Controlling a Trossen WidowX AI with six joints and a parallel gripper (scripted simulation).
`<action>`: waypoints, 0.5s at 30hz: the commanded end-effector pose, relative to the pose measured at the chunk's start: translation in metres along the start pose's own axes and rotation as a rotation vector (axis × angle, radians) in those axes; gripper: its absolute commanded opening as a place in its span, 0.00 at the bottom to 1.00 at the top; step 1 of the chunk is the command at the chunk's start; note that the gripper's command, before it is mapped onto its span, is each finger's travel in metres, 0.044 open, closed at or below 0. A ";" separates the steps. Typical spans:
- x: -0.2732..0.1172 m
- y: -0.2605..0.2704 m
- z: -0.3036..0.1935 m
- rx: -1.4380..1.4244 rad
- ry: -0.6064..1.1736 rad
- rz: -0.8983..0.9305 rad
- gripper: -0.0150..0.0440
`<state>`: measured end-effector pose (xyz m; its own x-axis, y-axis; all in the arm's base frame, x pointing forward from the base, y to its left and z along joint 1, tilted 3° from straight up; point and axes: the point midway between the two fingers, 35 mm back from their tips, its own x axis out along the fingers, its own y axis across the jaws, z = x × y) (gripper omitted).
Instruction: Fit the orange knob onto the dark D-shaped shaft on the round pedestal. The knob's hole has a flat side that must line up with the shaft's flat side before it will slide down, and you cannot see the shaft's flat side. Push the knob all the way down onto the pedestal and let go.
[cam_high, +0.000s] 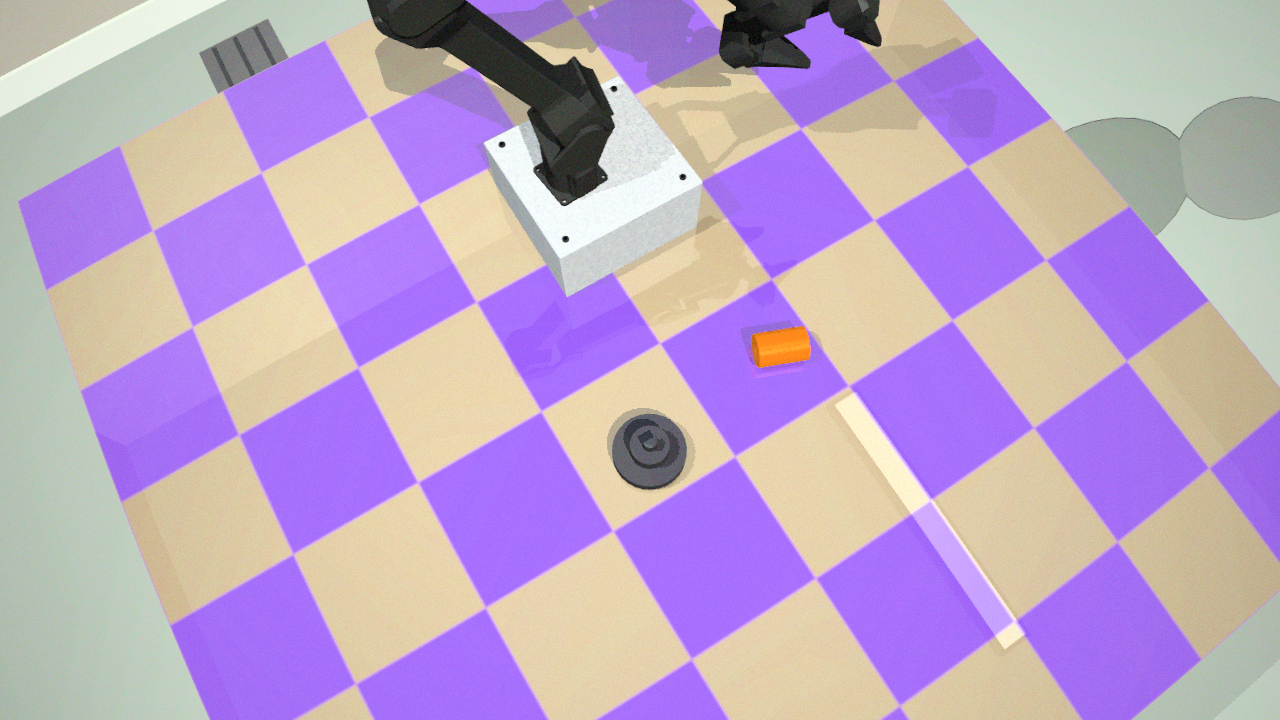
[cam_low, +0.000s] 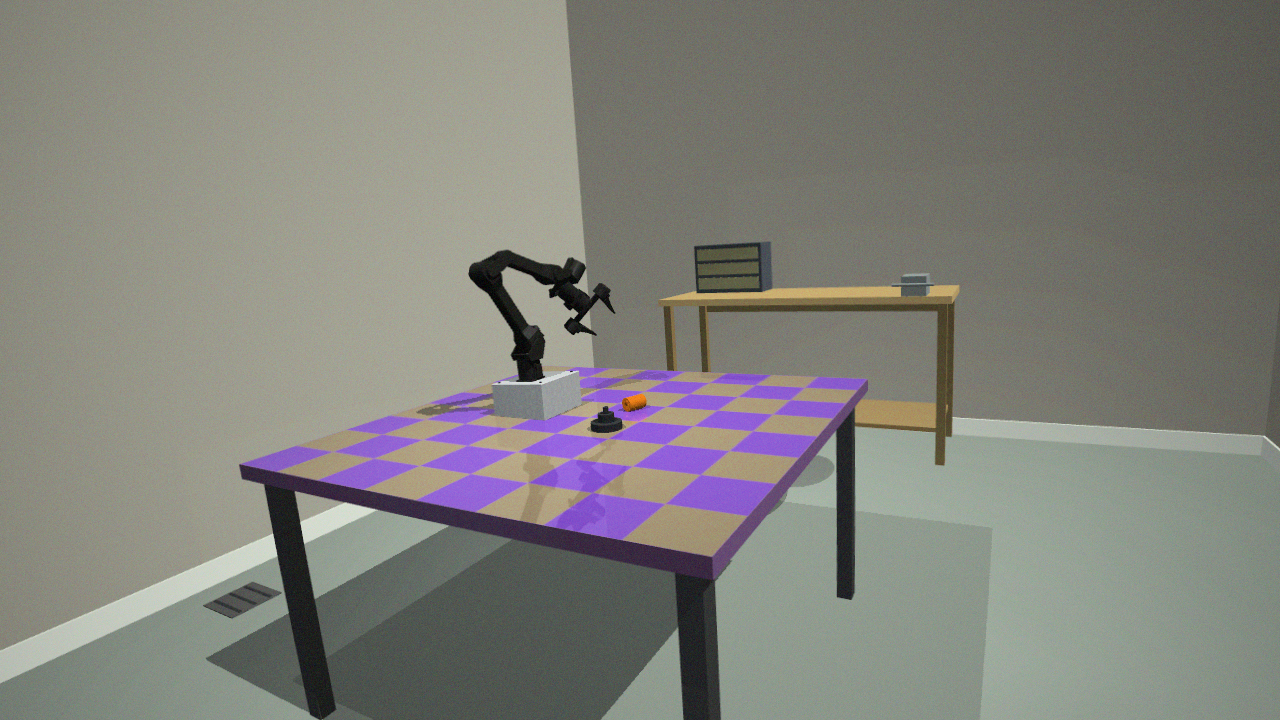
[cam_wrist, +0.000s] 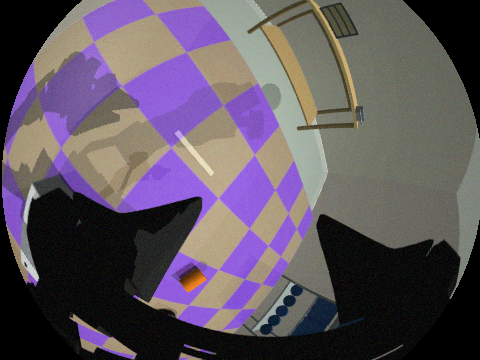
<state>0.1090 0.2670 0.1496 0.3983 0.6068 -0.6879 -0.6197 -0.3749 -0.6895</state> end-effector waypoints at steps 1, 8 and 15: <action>0.029 -0.007 -0.043 0.163 0.158 0.121 1.00; 0.068 -0.006 -0.141 0.535 0.415 0.330 1.00; 0.082 0.023 -0.240 0.939 0.598 0.510 1.00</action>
<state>0.2730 0.1708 0.0452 0.1699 0.0661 -0.9832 -0.9719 0.1761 -0.1561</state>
